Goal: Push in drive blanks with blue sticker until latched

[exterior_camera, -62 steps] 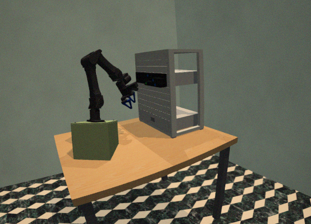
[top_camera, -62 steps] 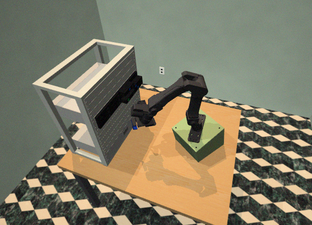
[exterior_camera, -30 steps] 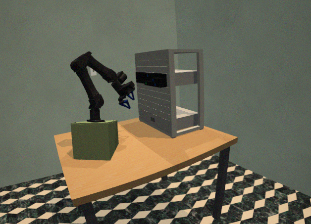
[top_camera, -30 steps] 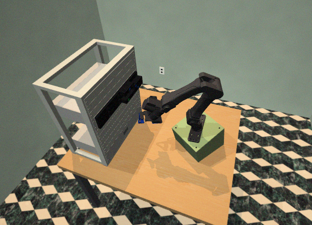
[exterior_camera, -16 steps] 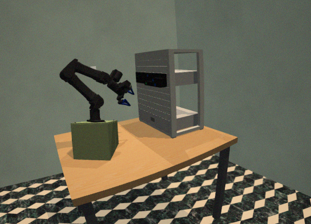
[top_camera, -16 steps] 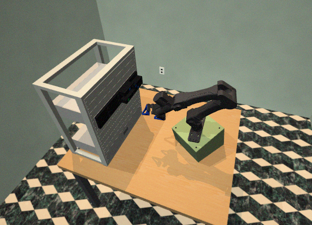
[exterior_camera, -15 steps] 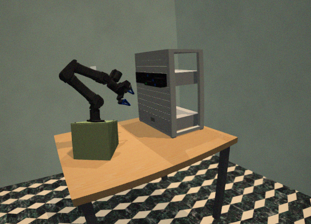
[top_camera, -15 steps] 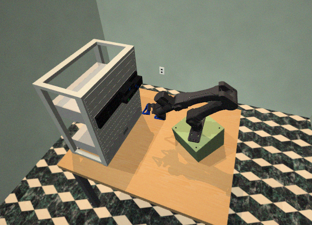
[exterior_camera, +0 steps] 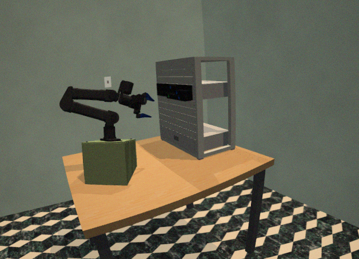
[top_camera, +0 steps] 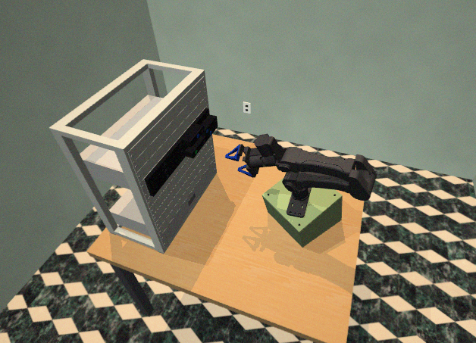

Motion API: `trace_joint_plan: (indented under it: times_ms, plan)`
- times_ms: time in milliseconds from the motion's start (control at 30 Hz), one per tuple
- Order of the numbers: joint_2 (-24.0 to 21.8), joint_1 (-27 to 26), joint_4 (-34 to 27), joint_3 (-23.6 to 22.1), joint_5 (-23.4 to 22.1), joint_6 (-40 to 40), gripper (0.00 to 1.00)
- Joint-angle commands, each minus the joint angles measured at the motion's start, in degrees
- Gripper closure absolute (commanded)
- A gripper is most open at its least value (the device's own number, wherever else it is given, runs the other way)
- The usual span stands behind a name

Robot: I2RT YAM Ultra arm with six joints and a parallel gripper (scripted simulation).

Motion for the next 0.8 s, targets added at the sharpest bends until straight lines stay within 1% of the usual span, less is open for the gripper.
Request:
trace_joint_plan:
  times_ms: [0, 167, 200, 300, 367, 400, 567, 667, 767]
  plan:
    - [-5.10, -4.16, 2.54, -1.23, -4.74, 2.94, 0.00]
    - [-12.42, -12.94, 3.97, -3.77, -10.33, 8.52, 0.00]
    - [-12.85, -14.05, 4.02, -3.99, -11.67, 8.76, 0.00]
    - [-16.30, -19.03, 5.31, -5.32, -14.85, 12.51, 0.00]
    - [-16.30, -19.03, 5.31, -5.32, -14.85, 12.51, 0.00]
    - [-16.75, -22.53, 5.80, -5.76, -18.29, 14.04, 0.00]
    - [-16.75, -30.54, 9.12, -6.49, -25.01, 18.92, 0.00]
    - [-16.75, -34.12, 11.33, -7.16, -28.24, 21.31, 0.00]
    - [-16.75, -36.46, 13.35, -7.83, -30.40, 23.20, 0.00]
